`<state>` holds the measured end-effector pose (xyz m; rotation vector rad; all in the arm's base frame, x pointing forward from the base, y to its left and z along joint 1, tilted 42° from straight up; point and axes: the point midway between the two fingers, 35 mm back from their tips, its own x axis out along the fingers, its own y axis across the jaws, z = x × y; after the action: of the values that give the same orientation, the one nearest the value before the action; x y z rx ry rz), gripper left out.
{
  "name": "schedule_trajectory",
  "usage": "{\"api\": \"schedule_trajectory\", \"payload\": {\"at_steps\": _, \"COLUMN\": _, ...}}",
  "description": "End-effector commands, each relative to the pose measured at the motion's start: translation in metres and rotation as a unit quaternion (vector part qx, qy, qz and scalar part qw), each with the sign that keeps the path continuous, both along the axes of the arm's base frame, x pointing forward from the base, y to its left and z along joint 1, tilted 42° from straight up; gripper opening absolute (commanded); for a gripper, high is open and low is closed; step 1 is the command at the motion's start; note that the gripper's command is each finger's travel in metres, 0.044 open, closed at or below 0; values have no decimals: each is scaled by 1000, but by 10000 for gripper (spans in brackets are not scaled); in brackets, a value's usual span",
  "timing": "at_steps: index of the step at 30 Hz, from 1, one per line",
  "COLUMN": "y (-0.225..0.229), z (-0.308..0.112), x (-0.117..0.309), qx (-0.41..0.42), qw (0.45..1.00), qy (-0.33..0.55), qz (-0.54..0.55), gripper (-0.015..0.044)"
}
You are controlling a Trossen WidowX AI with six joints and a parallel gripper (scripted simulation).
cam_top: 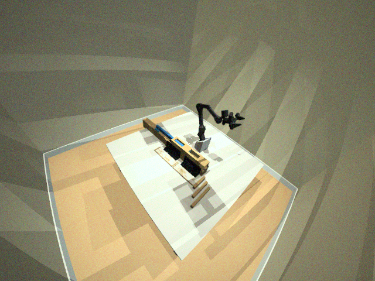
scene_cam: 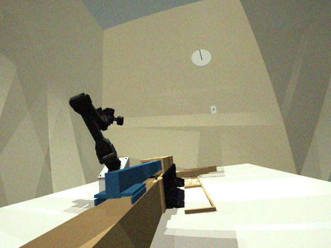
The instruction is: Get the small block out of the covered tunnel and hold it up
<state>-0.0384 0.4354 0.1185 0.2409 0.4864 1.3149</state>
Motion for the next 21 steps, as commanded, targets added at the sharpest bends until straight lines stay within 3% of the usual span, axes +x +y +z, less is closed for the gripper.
{"api": "schedule_trajectory", "payload": {"at_steps": 1, "y": 0, "z": 0, "x": 0, "qx": 0, "qw": 1000, "qy": 0, "qz": 0, "gripper": 426}}
{"api": "schedule_trajectory", "payload": {"at_steps": 4, "y": 0, "z": -11, "x": 24, "qx": -29, "qw": 999, "qy": -6, "qz": -31, "gripper": 440}}
{"api": "schedule_trajectory", "payload": {"at_steps": 11, "y": -27, "z": -59, "x": 133, "qx": -169, "qw": 970, "qy": -20, "qz": -175, "gripper": 440}}
{"api": "schedule_trajectory", "payload": {"at_steps": 21, "y": -135, "z": -108, "x": 259, "qx": -372, "qw": 856, "qy": 5, "qz": -358, "gripper": 440}}
